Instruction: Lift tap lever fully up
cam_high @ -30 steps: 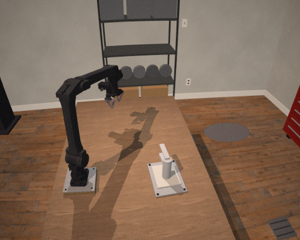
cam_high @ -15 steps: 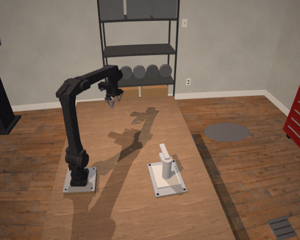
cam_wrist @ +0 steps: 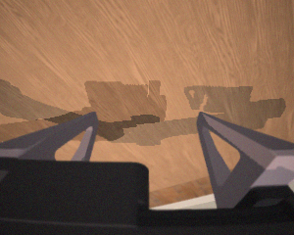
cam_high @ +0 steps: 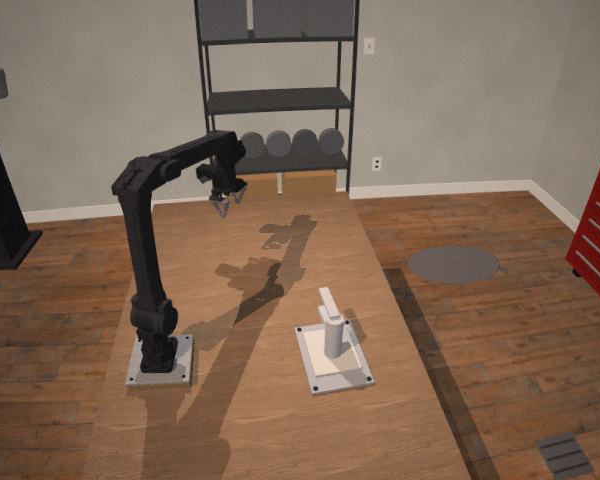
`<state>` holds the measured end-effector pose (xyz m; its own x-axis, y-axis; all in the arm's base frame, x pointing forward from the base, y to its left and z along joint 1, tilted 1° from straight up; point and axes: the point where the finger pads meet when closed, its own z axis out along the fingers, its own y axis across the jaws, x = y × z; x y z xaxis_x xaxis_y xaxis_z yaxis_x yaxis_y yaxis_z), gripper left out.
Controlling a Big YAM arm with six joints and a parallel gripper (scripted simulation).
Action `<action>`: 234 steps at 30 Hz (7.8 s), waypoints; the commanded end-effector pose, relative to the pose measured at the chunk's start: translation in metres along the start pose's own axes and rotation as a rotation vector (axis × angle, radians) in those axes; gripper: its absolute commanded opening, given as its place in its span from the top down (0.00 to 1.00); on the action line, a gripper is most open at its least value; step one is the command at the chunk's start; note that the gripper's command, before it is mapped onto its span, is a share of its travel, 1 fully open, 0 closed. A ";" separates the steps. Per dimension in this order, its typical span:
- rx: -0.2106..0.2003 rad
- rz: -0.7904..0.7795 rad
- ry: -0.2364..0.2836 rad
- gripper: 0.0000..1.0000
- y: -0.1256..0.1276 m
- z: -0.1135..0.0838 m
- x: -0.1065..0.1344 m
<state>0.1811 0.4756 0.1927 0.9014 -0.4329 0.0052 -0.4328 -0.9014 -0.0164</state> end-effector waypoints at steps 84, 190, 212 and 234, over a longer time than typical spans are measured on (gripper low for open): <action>0.037 0.938 0.007 1.00 0.212 -0.034 0.420; 0.013 0.947 -0.005 0.40 0.208 0.039 0.424; 0.013 0.947 -0.005 0.40 0.208 0.038 0.425; 0.025 0.950 0.001 0.40 0.201 0.032 0.430</action>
<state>0.4632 0.0960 0.1469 0.1674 -0.9858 -0.0157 -0.9859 -0.1675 0.0045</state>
